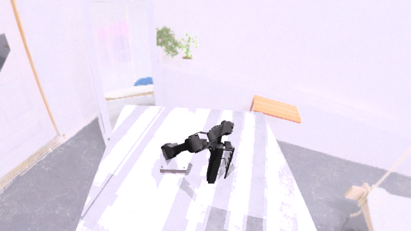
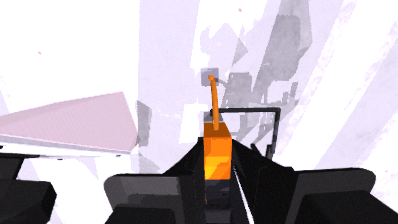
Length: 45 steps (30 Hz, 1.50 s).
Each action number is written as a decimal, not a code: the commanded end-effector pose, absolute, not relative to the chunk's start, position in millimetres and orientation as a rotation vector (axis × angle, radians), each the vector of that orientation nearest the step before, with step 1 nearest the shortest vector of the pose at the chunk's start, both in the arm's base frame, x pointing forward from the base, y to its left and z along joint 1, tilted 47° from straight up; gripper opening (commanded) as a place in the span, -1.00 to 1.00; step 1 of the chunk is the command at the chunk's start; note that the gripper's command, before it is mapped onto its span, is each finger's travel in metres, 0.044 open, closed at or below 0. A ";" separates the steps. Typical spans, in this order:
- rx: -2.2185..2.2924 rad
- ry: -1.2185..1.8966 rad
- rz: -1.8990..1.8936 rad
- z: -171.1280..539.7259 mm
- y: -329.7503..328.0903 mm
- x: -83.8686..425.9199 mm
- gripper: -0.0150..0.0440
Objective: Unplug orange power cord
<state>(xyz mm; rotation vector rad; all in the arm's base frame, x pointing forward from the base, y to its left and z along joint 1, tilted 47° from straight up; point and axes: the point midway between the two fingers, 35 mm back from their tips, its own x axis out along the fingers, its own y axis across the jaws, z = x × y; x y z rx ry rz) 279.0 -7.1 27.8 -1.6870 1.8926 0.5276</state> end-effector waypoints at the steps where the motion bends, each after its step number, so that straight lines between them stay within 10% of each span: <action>1: -1.650 1.818 0.587 8.0 25.4 285.6 -0.49; 10: -1.651 1.818 0.587 -0.8 37.1 286.6 -0.49; 27: -1.654 1.820 0.583 3.9 23.8 285.0 1.00; 45: -1.652 1.817 0.585 -30.9 73.8 293.9 1.00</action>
